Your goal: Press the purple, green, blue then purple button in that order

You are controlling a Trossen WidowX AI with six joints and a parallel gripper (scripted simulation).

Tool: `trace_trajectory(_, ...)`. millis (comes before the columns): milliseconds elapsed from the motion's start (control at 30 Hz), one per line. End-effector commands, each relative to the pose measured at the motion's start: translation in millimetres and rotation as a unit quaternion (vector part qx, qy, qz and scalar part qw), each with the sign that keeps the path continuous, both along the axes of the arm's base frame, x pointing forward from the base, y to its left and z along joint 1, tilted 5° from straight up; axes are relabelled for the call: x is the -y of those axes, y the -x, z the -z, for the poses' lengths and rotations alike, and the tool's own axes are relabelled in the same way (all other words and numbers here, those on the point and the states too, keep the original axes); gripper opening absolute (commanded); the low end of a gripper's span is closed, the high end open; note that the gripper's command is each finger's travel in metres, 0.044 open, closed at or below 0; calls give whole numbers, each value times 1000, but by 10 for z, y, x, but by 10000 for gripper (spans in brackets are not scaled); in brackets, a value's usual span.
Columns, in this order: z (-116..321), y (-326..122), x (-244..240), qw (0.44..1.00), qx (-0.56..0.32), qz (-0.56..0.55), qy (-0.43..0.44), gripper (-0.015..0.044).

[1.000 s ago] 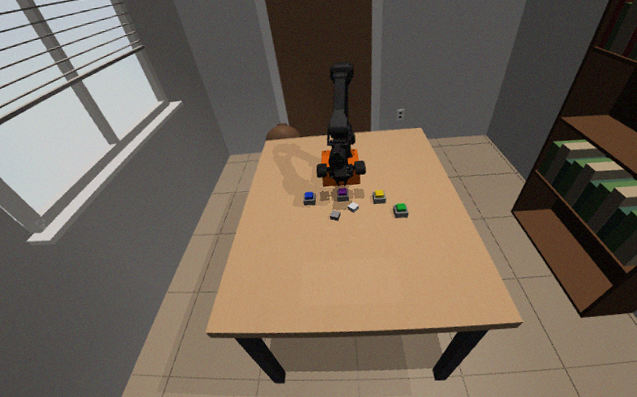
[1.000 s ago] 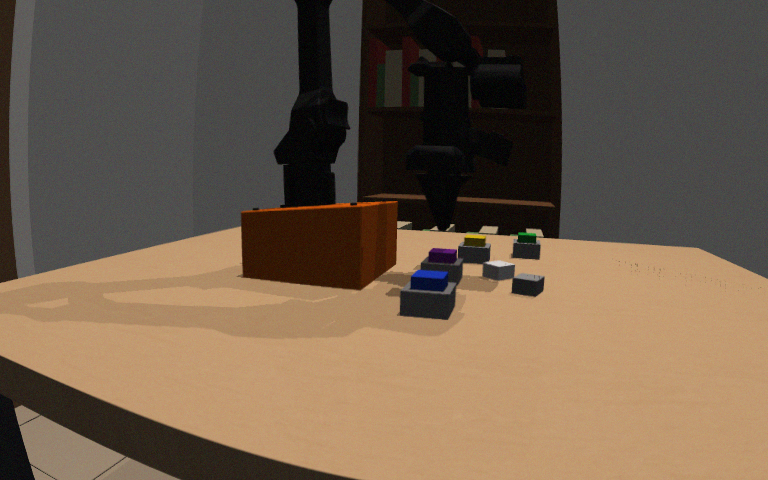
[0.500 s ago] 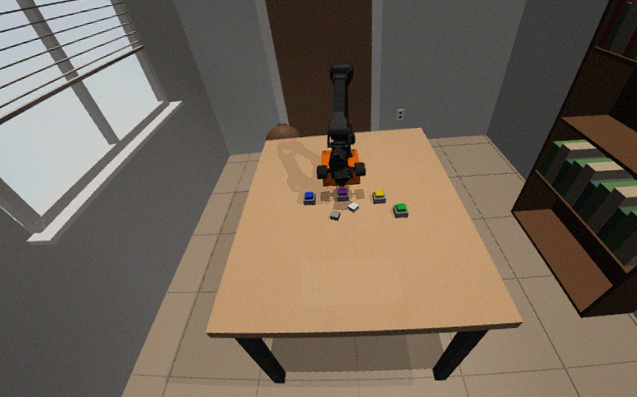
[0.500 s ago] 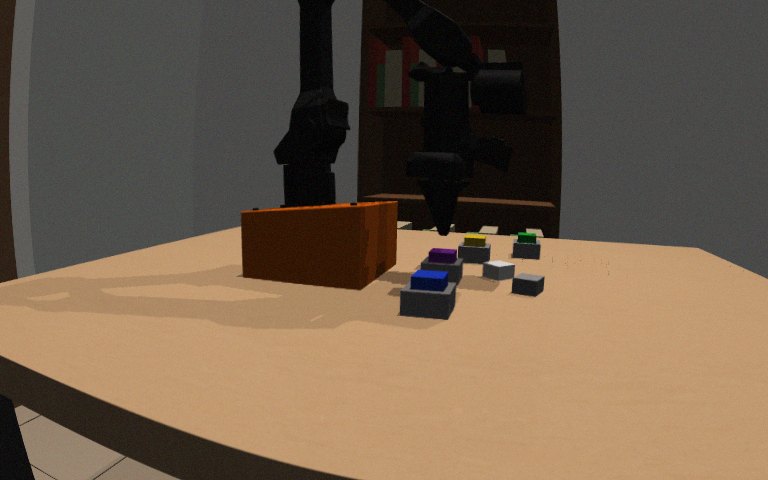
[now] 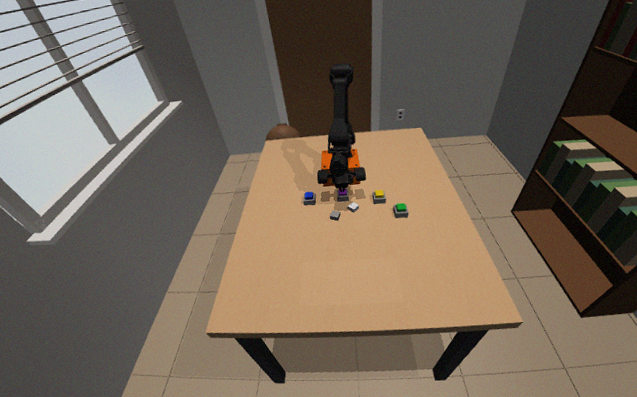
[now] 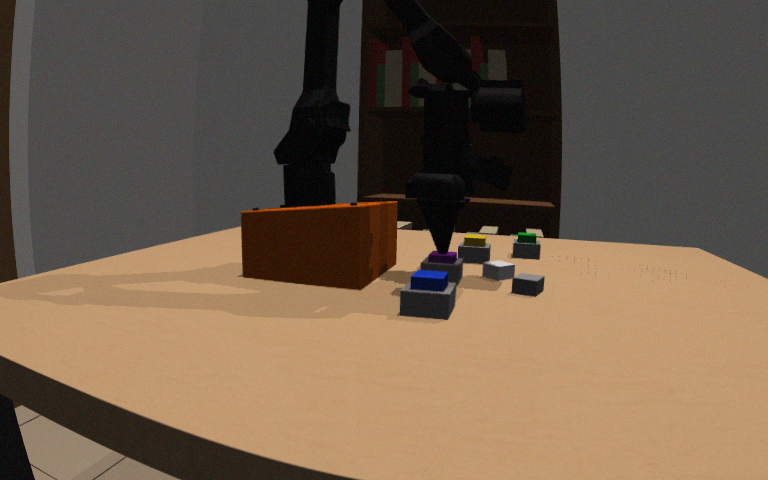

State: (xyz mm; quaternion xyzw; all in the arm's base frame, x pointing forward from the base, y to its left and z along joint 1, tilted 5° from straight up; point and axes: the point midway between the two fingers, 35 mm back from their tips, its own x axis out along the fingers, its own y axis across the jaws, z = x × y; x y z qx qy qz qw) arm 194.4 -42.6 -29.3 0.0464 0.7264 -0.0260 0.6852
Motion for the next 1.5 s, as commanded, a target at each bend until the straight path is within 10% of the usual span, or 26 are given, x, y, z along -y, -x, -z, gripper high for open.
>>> trace_trajectory(0, 57, 4, -12, 1000, 1, 3, -2, 20)
trace_trajectory(1467, -1004, -586, -340, 1000, 14, -2, 4, 20)
